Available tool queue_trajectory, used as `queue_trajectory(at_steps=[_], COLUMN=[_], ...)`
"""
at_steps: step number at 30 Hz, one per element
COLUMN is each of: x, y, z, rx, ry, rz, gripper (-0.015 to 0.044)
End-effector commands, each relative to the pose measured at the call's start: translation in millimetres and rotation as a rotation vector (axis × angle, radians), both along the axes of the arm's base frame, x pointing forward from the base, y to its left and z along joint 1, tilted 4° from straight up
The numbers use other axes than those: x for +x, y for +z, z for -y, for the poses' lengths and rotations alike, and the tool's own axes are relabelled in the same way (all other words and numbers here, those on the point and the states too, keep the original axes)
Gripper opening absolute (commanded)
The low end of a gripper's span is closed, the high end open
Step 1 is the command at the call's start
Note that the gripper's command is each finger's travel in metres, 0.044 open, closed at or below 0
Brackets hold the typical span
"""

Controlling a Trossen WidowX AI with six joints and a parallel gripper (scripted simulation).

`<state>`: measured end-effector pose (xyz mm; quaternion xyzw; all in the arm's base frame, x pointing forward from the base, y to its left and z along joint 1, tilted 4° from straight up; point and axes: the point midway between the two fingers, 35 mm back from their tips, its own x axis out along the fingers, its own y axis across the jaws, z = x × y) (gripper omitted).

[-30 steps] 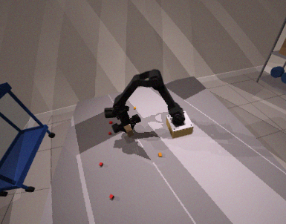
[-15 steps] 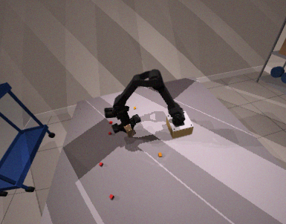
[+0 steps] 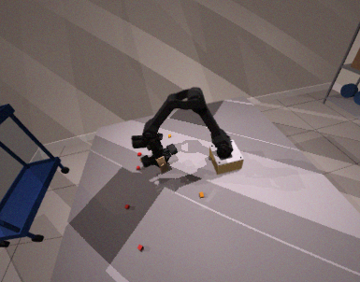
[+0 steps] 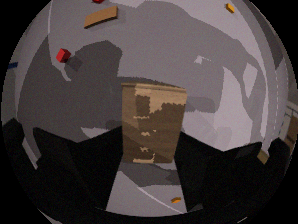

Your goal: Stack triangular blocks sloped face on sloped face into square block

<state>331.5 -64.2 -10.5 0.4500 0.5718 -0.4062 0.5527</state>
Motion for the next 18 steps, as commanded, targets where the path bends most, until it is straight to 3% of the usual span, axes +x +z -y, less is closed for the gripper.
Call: queue_trajectory(at_steps=[1, 9, 18], x=[0.0, 0.0, -0.1], y=[-0.2, -0.2, -0.1], z=[0.0, 0.0, 0.3], rx=[0.002, 0.004, 0.001], ry=[-0.007, -0.011, -0.003], rz=[0.002, 0.001, 0.000], gripper=[0.0000, 0.0000, 0.0236])
